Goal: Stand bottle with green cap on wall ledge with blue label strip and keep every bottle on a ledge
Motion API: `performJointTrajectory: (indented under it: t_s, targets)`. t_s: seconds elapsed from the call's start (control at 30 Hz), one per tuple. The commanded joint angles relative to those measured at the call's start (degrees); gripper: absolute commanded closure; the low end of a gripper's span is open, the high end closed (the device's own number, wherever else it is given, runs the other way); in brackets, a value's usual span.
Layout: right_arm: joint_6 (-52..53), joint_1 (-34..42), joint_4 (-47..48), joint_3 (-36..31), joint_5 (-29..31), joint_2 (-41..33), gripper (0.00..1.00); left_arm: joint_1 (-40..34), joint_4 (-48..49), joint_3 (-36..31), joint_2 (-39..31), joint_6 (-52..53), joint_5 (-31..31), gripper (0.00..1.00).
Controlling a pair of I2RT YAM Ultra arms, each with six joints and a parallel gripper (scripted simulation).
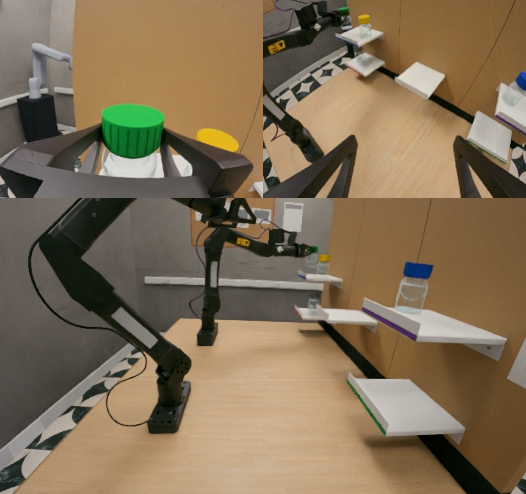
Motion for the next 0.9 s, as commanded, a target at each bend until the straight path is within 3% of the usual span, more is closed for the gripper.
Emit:
performJointTrajectory:
  t_s: [0.0, 0.87]
  targets:
    - [0.50, 0.29, -0.58, 0.92, 0.10, 0.82, 0.11, -0.50, 3.80, 3.58, -1.53, 0.44, -0.40, 0.50]
    - [0.50, 0.29, -0.58, 0.92, 0.10, 0.82, 0.11, -0.52, 3.70, 4.78, -0.67, -0.17, -0.46, 0.50]
